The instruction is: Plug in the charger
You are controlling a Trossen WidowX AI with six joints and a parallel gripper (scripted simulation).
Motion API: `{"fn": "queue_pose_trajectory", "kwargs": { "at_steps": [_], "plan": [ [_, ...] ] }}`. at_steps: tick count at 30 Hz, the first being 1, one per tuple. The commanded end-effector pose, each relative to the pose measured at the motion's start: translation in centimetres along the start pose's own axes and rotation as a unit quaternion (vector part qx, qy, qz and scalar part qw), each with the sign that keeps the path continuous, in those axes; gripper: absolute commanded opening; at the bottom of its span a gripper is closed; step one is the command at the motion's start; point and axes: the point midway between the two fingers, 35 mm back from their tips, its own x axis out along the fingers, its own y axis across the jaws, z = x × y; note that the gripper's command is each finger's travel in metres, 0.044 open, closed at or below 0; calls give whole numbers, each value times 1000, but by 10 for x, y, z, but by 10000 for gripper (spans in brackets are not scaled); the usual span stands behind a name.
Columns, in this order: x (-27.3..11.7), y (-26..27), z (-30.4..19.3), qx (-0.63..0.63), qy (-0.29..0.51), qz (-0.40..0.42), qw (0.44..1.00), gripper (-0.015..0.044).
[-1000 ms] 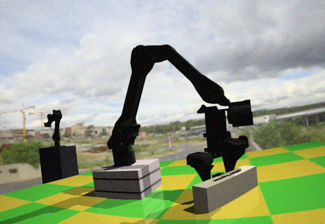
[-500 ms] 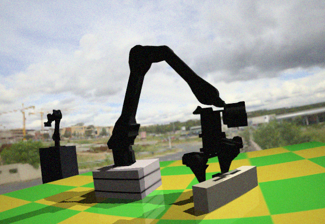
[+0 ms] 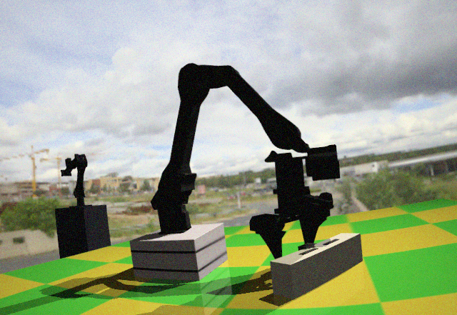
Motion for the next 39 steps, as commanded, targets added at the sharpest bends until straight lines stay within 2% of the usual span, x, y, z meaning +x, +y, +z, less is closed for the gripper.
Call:
{"fn": "queue_pose_trajectory", "kwargs": {
  "at_steps": [1,11,21,39],
  "plan": [
    [0,0,-6,1,0,1,1000,440],
    [0,-1,-13,-1,-5,-1,1000,440],
    [-76,-1,0,1,-290,2,957,440],
    [-78,-2,-1,2,-295,2,955,440]
  ]
}}
